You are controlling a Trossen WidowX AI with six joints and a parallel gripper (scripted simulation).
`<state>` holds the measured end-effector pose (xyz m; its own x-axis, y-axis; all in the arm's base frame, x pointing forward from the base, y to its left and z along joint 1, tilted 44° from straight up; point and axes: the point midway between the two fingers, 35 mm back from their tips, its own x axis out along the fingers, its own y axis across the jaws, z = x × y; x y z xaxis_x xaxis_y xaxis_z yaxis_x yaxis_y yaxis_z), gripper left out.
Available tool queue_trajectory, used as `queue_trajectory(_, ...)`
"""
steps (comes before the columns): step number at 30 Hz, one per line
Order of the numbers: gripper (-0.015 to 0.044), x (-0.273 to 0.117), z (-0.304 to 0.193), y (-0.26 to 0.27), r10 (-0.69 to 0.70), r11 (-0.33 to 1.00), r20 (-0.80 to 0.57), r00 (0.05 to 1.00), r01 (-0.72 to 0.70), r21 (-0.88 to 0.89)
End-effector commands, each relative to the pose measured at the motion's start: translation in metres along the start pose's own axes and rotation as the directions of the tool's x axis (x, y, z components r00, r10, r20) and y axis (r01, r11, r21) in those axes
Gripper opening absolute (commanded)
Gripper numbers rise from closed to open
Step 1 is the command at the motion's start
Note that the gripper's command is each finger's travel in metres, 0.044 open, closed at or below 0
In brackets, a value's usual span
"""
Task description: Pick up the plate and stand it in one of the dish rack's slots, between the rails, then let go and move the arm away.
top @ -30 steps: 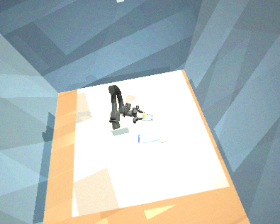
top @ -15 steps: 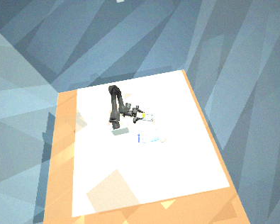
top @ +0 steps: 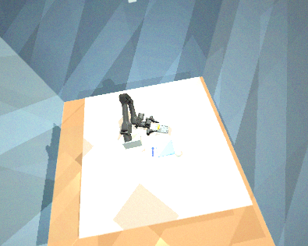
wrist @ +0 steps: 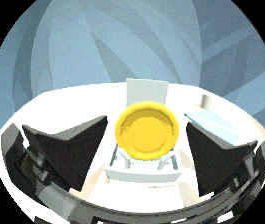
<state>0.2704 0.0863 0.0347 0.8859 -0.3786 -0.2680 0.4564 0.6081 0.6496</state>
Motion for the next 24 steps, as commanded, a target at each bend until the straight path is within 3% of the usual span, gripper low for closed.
queue_trajectory(1,0.04,0.002,0.015,0.005,-0.004,1.0,-0.003,1.0,0.004,0.005)
queue_trajectory(15,0.04,0.005,0.112,0.012,0.007,1.0,0.011,1.0,-0.007,0.002)
queue_trajectory(24,0.04,0.02,0.116,0.004,-0.074,0.984,-0.035,0.997,0.068,-0.162)
